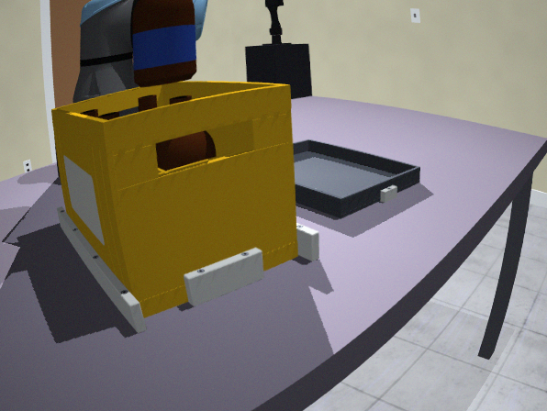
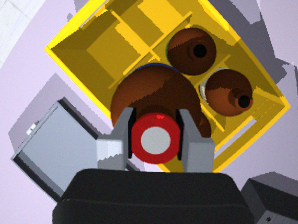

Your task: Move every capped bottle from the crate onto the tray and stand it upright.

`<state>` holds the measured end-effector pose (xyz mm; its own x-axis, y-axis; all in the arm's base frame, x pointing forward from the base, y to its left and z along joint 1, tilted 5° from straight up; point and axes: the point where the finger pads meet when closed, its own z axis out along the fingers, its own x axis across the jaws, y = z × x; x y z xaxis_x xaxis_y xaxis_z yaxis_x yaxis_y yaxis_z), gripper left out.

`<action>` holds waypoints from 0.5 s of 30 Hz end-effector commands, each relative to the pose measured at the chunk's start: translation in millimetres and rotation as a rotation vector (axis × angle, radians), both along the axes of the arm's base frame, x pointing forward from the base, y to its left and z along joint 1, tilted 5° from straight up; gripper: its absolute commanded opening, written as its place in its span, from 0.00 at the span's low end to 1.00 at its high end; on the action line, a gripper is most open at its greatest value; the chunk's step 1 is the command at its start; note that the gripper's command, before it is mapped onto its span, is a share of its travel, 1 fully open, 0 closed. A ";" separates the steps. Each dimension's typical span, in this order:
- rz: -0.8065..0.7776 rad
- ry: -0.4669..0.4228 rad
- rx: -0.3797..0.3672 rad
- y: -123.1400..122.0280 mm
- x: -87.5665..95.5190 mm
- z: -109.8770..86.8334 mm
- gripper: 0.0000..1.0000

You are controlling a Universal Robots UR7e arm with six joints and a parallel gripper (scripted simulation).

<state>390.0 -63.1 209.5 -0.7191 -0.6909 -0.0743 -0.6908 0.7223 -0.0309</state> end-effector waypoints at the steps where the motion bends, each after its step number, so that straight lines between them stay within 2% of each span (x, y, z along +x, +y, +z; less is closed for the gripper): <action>1: 0.000 -0.001 -0.001 6.1 -7.1 0.3 0.00; 11: 0.000 -0.001 -0.001 24.5 -28.6 -0.3 0.00; 15: 0.000 -0.001 -0.001 24.8 -28.7 -0.7 0.00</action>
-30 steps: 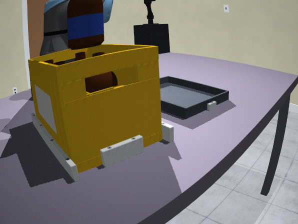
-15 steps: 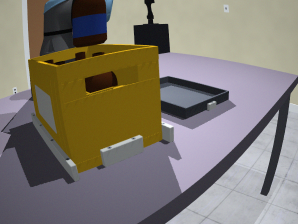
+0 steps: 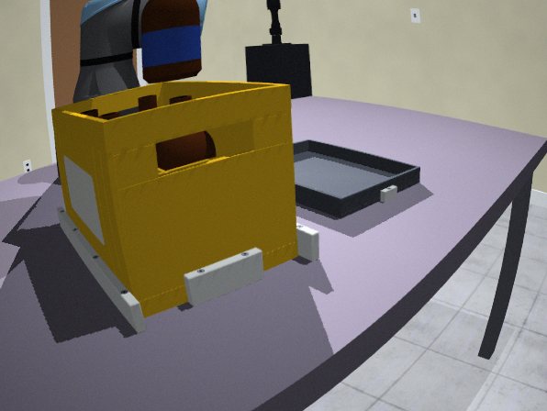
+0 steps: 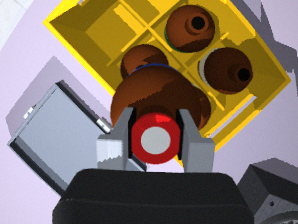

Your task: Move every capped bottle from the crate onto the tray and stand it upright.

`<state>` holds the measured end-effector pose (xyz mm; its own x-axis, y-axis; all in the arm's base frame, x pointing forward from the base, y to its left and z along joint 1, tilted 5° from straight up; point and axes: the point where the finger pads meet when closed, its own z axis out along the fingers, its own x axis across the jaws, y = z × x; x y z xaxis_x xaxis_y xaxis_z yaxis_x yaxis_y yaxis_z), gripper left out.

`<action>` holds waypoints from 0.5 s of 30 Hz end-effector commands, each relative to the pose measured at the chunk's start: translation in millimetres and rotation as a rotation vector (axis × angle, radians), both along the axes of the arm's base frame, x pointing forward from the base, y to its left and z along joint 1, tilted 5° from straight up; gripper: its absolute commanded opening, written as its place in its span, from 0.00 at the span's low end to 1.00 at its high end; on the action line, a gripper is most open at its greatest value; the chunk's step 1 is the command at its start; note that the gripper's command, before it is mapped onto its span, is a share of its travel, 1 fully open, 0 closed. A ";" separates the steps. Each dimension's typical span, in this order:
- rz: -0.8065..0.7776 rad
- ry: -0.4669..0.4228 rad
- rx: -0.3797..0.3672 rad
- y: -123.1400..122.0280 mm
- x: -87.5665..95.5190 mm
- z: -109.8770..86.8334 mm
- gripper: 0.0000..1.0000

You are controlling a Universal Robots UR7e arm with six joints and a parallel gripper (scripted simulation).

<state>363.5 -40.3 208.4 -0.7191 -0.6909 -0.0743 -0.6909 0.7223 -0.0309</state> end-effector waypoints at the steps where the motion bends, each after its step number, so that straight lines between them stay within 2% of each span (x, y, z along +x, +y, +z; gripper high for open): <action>1: 0.000 -0.001 -0.001 3.9 -4.3 0.4 0.00; 15: 0.000 -0.001 -0.001 25.9 -29.7 -0.4 0.00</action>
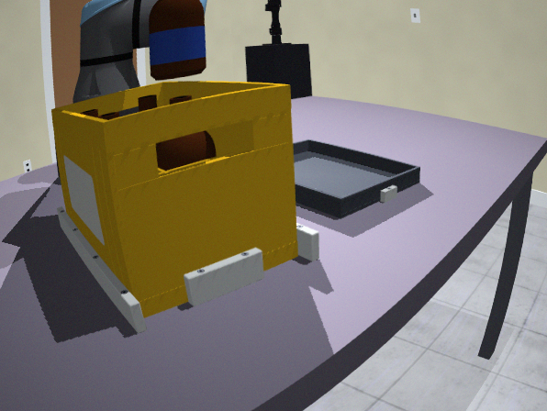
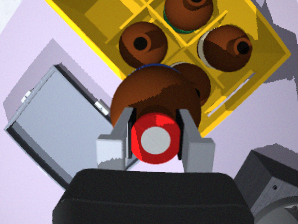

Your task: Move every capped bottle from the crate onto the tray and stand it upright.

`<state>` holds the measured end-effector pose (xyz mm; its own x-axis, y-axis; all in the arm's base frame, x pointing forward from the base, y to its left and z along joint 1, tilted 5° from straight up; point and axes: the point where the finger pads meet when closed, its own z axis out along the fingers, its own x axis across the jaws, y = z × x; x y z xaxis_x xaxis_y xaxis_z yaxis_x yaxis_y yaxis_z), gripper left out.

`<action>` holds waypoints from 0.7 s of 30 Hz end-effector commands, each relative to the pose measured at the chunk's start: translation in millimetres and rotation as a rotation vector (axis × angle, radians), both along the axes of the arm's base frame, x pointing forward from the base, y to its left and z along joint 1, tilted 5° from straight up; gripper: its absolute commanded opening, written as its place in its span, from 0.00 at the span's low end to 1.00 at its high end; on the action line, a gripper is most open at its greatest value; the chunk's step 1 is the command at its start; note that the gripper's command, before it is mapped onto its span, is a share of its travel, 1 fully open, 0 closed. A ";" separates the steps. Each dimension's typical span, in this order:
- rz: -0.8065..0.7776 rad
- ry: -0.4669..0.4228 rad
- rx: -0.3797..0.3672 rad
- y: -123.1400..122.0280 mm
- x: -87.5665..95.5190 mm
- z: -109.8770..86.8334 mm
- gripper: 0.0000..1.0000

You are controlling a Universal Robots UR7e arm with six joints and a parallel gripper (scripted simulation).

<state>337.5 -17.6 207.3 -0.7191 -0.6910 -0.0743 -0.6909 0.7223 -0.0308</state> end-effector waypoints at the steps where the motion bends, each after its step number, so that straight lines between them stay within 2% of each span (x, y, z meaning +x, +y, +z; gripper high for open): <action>1: 0.000 -0.001 -0.001 1.8 -0.2 0.5 0.00; 15: 0.000 -0.001 -0.001 29.3 -7.7 1.3 0.00; 21: 0.000 -0.002 0.000 33.7 -7.4 1.3 0.00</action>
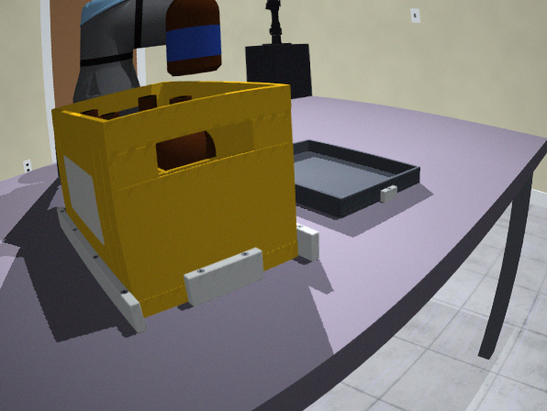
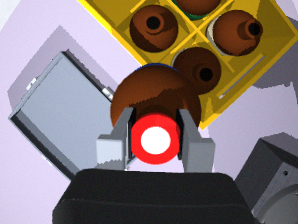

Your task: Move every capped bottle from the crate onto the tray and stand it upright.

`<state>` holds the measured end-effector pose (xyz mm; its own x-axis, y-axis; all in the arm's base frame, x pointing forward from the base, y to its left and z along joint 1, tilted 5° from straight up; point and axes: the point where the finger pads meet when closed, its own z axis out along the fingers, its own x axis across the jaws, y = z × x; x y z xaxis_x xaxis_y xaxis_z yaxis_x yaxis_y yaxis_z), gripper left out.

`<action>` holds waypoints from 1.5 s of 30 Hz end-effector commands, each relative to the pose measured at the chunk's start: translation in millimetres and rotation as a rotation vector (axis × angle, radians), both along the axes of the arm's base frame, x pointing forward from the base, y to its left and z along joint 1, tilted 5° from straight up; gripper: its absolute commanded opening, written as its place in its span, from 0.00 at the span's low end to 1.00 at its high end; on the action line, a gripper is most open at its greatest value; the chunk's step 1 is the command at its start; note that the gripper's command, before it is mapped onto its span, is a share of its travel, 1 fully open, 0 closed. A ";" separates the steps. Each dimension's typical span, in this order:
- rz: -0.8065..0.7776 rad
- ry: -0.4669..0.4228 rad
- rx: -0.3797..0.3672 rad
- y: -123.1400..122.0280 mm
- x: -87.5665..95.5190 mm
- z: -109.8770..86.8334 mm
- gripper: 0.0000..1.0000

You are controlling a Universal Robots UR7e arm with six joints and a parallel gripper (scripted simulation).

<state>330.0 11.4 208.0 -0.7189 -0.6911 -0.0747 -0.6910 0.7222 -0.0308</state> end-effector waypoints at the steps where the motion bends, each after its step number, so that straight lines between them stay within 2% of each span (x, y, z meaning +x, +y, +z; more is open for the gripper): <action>1: 0.000 -0.001 -0.001 6.7 -0.1 0.6 0.00; 45: 0.000 -0.001 -0.001 79.4 -4.8 2.2 0.00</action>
